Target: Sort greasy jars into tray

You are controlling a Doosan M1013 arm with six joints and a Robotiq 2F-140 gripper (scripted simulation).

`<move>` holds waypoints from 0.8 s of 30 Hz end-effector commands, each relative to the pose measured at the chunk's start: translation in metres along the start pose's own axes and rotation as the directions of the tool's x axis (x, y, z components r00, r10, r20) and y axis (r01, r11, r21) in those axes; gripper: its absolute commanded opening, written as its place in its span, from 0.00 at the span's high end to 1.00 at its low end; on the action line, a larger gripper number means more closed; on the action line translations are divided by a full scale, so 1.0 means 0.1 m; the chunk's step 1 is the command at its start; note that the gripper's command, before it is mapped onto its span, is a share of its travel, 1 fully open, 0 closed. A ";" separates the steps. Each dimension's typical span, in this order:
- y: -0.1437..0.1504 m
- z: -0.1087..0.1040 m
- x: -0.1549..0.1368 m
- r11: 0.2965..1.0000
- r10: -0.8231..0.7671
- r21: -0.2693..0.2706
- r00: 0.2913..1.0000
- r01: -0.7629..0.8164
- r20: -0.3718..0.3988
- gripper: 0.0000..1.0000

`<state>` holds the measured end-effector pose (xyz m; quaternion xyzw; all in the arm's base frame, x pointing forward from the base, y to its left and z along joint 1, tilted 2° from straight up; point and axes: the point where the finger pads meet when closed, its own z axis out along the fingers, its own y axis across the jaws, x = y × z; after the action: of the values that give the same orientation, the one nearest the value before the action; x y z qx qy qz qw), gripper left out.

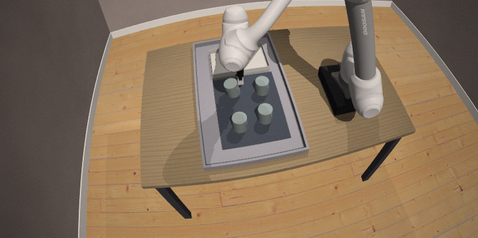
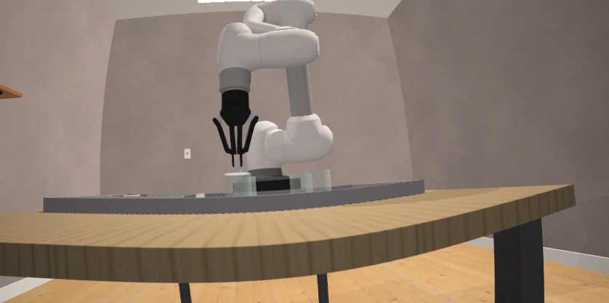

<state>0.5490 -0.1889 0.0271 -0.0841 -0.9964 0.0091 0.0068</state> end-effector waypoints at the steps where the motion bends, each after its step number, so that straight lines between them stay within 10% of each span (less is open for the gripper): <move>1: -0.01 -0.01 -0.02 1.000 -0.006 0.005 1.000 0.006 -0.001 1.00; 24: -0.01 0.07 0.27 1.000 -0.006 0.005 1.000 0.006 -0.001 1.00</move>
<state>0.5282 -0.1837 0.0213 -0.0866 -0.9962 0.0083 0.0086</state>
